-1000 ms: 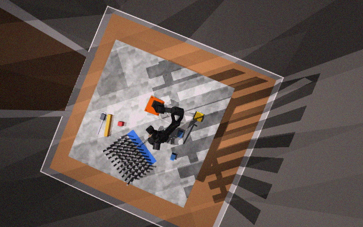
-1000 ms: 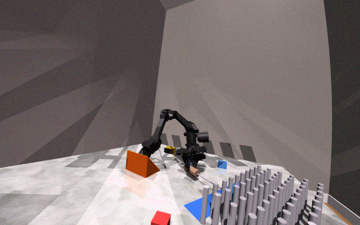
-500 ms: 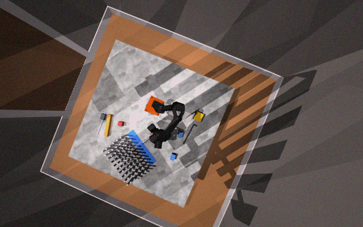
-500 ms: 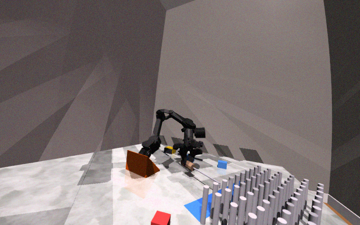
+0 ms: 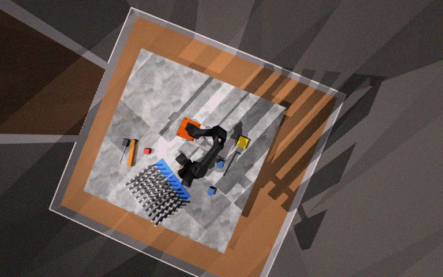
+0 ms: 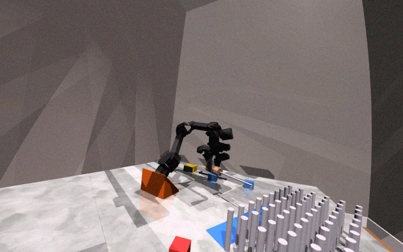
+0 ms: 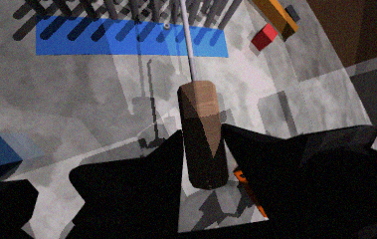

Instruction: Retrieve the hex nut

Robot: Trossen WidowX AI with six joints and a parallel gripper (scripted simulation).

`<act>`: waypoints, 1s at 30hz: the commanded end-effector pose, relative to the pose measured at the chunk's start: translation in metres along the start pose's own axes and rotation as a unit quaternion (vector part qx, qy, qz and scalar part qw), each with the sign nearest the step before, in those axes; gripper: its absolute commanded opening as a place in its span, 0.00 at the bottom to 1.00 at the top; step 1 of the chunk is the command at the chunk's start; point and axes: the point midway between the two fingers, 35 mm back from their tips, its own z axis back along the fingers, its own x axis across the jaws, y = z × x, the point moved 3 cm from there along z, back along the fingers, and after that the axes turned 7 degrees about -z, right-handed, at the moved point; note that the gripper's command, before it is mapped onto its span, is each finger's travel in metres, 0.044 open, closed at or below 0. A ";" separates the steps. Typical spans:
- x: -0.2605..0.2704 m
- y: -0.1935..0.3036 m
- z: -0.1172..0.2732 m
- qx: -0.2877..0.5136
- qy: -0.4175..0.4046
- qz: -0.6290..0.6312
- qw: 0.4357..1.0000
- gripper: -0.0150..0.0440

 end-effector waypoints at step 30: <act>-0.083 -0.109 0.017 -0.010 0.046 -0.040 0.998 0.25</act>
